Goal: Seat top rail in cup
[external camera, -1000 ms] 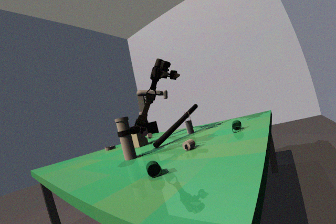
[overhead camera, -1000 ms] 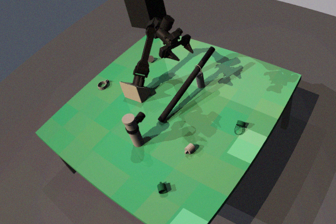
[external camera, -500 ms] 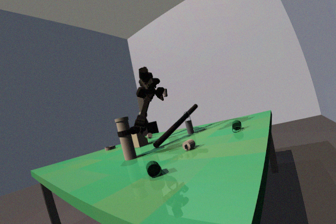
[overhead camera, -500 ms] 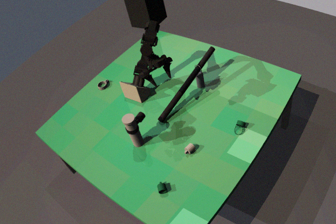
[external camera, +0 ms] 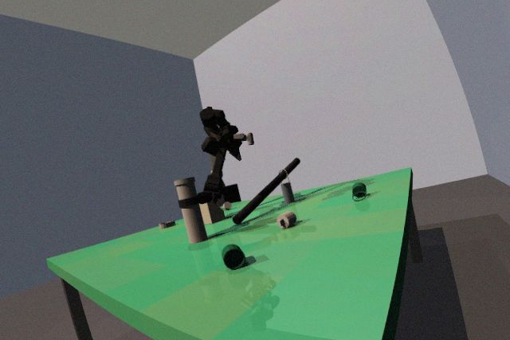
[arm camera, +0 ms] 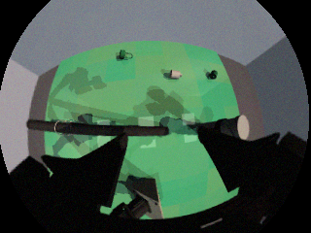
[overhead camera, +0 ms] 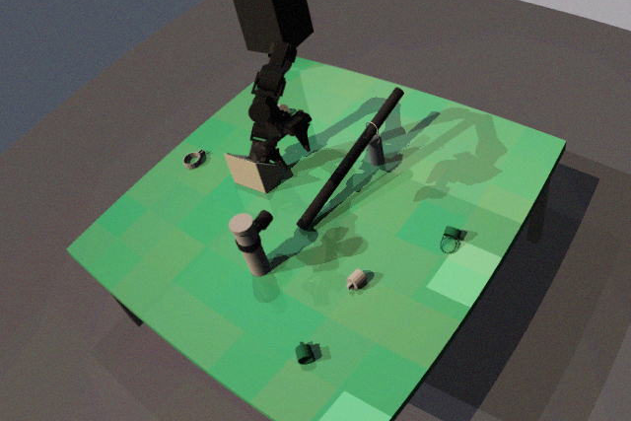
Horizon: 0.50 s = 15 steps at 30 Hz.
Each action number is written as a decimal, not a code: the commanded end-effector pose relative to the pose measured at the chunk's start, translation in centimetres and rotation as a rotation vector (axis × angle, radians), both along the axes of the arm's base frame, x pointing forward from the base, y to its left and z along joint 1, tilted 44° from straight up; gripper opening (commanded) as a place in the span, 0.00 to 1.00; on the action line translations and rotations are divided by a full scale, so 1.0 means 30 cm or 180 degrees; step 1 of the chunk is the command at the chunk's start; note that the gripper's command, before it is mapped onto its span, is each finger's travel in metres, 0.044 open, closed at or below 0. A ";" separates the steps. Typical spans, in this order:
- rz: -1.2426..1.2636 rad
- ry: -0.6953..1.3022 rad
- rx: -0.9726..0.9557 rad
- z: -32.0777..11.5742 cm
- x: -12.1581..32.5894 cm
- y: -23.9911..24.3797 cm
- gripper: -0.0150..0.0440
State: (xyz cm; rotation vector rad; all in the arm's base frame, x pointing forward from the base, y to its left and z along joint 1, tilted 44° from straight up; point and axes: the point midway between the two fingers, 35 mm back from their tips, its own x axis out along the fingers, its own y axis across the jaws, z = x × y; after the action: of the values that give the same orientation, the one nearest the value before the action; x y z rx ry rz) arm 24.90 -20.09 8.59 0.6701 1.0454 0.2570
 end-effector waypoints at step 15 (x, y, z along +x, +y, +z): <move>0.2623 -0.2047 -0.1592 -0.275 -0.142 -0.233 1.00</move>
State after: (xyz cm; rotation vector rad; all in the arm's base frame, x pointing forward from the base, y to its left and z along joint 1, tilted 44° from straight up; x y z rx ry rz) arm 23.39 -23.75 5.15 0.2006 0.9038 0.5445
